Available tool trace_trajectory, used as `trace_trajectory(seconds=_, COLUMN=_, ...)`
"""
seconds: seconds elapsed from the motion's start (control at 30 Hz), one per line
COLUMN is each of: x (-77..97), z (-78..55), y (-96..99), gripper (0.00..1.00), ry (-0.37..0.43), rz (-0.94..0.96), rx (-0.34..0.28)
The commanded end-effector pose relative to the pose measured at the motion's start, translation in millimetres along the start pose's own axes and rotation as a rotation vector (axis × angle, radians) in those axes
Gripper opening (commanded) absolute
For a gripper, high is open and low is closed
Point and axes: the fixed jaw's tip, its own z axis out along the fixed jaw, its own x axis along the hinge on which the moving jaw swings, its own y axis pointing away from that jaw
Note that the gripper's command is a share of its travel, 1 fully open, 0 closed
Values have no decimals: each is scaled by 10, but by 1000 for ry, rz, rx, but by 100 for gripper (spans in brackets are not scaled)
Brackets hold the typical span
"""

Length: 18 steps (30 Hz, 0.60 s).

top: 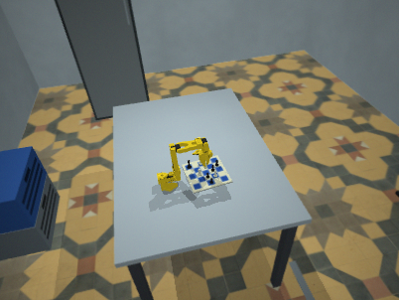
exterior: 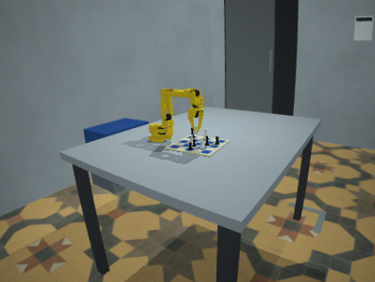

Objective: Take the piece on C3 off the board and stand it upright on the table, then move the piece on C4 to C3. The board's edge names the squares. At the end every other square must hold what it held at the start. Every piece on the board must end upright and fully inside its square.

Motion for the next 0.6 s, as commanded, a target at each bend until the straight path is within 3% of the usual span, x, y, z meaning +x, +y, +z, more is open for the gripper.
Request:
trace_trajectory(seconds=0.0, x=62, z=-33, y=25, gripper=0, ry=5, rz=140, rx=11)
trace_trajectory(seconds=0.57, x=323, z=-35, y=203, gripper=0, ry=5, rz=913, rx=12)
